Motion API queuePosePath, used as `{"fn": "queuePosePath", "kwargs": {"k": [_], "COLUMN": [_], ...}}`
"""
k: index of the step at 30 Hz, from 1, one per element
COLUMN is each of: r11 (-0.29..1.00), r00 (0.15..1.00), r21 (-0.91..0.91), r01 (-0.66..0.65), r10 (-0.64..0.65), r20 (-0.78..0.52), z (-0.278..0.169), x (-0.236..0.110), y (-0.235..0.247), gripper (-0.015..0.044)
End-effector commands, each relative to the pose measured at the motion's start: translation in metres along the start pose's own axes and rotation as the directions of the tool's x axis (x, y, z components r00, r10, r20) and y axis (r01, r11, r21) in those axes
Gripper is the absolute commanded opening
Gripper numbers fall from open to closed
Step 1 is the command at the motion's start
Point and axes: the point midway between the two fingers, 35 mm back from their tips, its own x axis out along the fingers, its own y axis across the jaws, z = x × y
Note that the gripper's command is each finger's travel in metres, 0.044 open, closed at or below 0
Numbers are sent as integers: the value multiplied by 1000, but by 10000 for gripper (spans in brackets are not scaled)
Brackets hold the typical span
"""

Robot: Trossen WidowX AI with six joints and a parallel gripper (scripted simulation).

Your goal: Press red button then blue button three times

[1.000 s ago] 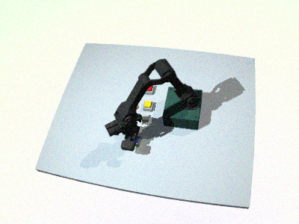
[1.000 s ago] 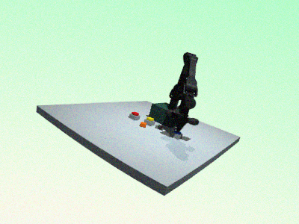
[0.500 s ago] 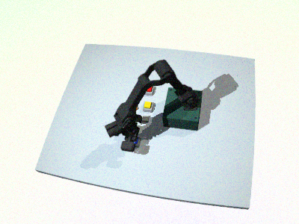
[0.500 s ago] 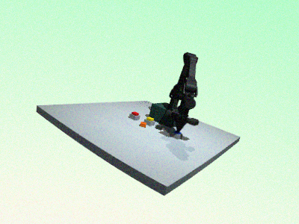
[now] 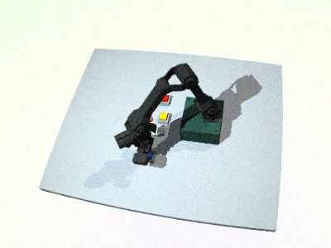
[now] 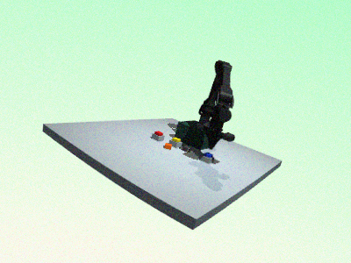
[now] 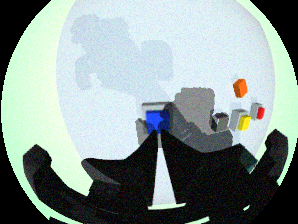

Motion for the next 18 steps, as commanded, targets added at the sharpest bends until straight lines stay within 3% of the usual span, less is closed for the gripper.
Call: {"fn": "queuePosePath", "kwargs": {"k": [1,18], "r11": [1000,1000], "r00": [1000,1000], "r21": [2,2], "r01": [3,3], "r10": [-3,-3], "r20": [5,5], "z": [1,1], "x": [4,31], "y": [0,-1], "gripper": [20,20]}}
